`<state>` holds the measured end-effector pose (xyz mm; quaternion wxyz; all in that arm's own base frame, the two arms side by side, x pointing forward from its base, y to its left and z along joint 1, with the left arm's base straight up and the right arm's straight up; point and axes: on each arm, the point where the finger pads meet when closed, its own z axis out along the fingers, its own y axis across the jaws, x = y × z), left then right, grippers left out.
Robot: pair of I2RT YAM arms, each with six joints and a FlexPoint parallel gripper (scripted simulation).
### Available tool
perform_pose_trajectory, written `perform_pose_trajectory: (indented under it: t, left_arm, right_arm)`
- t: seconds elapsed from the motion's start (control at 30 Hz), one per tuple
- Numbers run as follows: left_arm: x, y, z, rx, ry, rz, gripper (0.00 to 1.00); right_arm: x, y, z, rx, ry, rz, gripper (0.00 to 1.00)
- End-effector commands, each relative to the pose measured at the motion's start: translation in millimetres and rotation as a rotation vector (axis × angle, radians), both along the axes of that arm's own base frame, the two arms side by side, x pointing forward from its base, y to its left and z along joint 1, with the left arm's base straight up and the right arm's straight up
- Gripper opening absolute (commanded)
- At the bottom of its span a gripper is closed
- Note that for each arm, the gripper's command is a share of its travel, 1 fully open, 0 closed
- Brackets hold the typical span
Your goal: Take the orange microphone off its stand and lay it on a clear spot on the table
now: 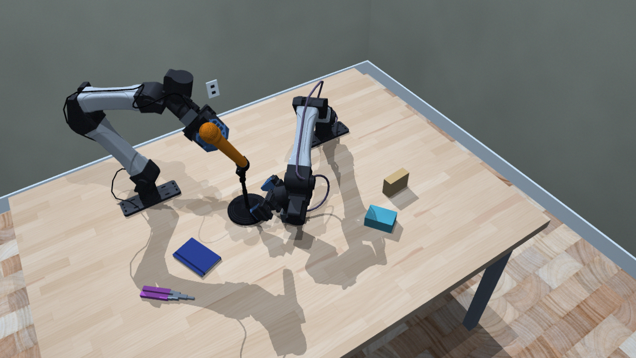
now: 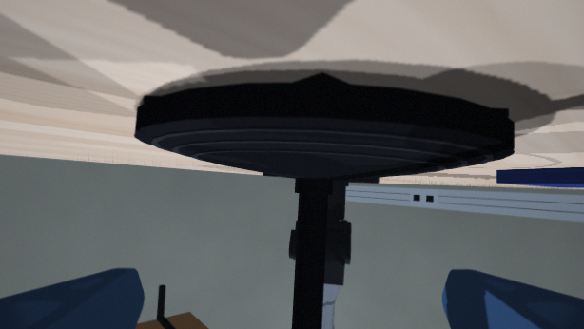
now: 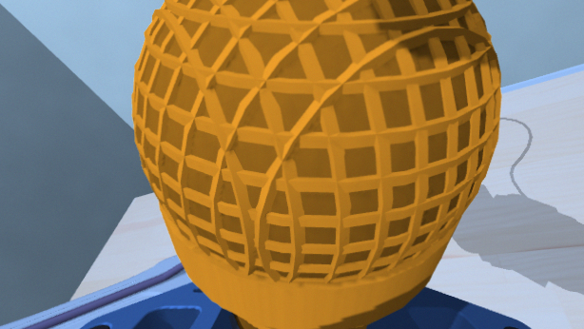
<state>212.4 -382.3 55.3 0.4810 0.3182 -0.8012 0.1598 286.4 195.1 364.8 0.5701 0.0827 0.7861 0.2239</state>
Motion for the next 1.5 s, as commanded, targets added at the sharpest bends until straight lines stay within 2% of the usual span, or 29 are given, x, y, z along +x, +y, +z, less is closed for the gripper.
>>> perform_pose_trajectory:
  t: [0.0, 0.03, 0.07, 0.13, 0.17, 0.23, 0.27, 0.5, 0.53, 0.6, 0.63, 0.67, 0.77, 0.8, 0.83, 0.87, 1.2, 1.47]
  left_arm:
    - [12, 5, 20, -0.017, -0.051, -0.007, 0.98]
    - [13, 7, 14, -0.004, -0.036, -0.008, 0.98]
    - [15, 7, 27, -0.029, -0.059, -0.008, 0.98]
    - [16, 9, 13, -0.004, -0.028, -0.01, 0.98]
    - [17, 9, 22, -0.021, -0.042, -0.01, 0.98]
    - [19, 12, 13, -0.005, -0.022, -0.011, 0.98]
    - [21, 11, 31, -0.039, -0.049, -0.01, 0.98]
    - [25, 16, 22, -0.019, -0.023, -0.013, 0.98]
    - [26, 15, 41, -0.058, -0.049, -0.01, 0.98]
    - [28, 18, 27, -0.028, -0.025, -0.013, 0.98]
    - [29, 17, 39, -0.053, -0.038, -0.01, 0.98]
    - [30, 19, 28, -0.032, -0.021, -0.012, 0.98]
    - [34, 22, 40, -0.046, -0.042, -0.014, 0.98]
    - [34, 24, 32, -0.032, -0.025, -0.015, 0.98]
    - [35, 22, 51, -0.068, -0.054, -0.01, 0.98]
    - [34, 22, 54, -0.073, -0.062, -0.012, 0.98]
    - [28, 16, 71, -0.106, -0.092, -0.029, 0.98]
    - [31, 18, 72, -0.106, -0.091, -0.018, 0.98]
  right_arm:
    - [0, 0, 34, 0.08, -0.068, -0.008, 0.0]
    - [0, 0, 34, 0.08, -0.068, -0.008, 0.0]
    - [0, 0, 34, 0.08, -0.068, -0.008, 0.0]
    - [0, 0, 34, 0.08, -0.068, -0.008, 0.0]
    - [0, 0, 34, 0.08, -0.068, -0.008, 0.0]
    - [0, 0, 34, 0.08, -0.068, -0.008, 0.0]
    - [0, 0, 34, 0.08, -0.068, -0.008, 0.0]
    - [0, 0, 34, 0.08, -0.068, -0.008, 0.0]
    - [0, 0, 34, 0.08, -0.068, -0.008, 0.0]
    - [0, 0, 34, 0.08, -0.068, -0.008, 0.0]
    - [0, 0, 34, 0.08, -0.068, -0.008, 0.0]
    - [0, 0, 34, 0.08, -0.068, -0.008, 0.0]
    - [0, 0, 34, 0.08, -0.068, -0.008, 0.0]
    - [0, 0, 34, 0.08, -0.068, -0.008, 0.0]
    - [0, 0, 34, 0.08, -0.068, -0.008, 0.0]
    - [0, 0, 34, 0.08, -0.068, -0.008, 0.0]
    - [0, 0, 34, 0.08, -0.068, -0.008, 0.0]
    - [0, 0, 34, 0.08, -0.068, -0.008, 0.0]
